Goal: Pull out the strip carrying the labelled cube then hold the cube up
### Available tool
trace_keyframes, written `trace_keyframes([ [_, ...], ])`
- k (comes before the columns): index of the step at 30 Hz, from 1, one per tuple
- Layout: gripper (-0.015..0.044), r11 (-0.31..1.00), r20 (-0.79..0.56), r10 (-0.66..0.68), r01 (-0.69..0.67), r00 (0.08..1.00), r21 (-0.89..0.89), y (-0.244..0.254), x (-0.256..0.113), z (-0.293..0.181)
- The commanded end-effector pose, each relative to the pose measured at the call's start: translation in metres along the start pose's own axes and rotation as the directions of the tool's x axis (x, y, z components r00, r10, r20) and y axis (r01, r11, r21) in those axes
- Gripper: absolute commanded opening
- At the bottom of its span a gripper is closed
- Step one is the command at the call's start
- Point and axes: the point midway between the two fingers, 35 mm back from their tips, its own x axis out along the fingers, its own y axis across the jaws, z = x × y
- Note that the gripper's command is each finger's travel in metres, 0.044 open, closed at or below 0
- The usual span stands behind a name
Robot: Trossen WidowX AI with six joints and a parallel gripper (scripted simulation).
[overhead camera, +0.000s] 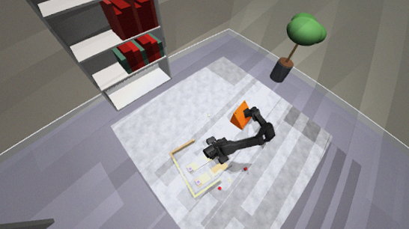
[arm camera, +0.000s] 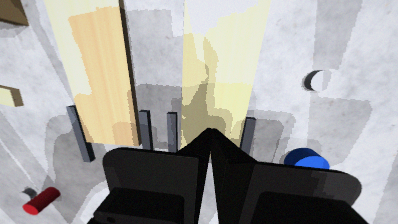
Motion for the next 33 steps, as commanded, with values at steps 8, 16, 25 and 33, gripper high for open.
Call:
trace_keyframes([
  [8, 0.0, 1.0, -0.011, 0.002, -0.002, 1.0, 0.008, -0.001, 0.003, -0.02],
  [16, 0.0, 1.0, -0.012, 0.002, -0.002, 1.0, 0.008, -0.001, 0.003, -0.032],
  [25, 0.0, 1.0, -0.013, 0.002, -0.002, 1.0, 0.009, -0.002, 0.004, -0.046],
  [33, 0.0, 1.0, -0.013, 0.002, -0.002, 1.0, 0.009, -0.002, 0.004, -0.058],
])
